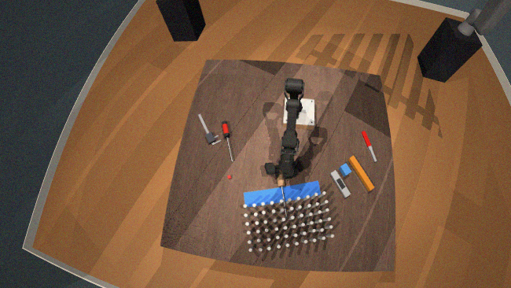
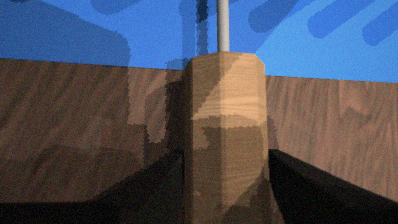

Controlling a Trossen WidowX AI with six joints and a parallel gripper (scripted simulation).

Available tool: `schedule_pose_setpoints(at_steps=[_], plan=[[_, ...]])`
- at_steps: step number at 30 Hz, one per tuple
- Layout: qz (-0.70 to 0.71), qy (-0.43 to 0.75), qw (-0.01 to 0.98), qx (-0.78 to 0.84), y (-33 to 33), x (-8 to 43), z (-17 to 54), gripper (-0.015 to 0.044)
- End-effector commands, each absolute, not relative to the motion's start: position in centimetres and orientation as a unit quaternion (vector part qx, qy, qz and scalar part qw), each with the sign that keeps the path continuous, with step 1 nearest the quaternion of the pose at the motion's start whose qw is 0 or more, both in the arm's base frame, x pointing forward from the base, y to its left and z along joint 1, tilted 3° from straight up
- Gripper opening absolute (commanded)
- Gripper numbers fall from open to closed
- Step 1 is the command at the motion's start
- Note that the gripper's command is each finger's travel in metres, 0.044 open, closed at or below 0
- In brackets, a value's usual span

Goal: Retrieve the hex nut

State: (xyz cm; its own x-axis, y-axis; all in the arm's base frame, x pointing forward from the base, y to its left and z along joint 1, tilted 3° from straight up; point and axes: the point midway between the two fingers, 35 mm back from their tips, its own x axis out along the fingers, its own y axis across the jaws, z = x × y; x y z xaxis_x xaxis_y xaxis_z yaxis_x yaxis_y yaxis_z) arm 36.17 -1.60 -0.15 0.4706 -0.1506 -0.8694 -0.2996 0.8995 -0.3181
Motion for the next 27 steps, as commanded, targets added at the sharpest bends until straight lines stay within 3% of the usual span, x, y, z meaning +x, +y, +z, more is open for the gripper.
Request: schedule_pose_setpoints(at_steps=[1, 27], plan=[[0.047, 0.511, 0.829, -0.221, -1.6, 35.9, -0.1, 0.0000], [0.047, 0.512, 0.829, -0.221, -2.2, 34.3, -0.1, 0.0000]])
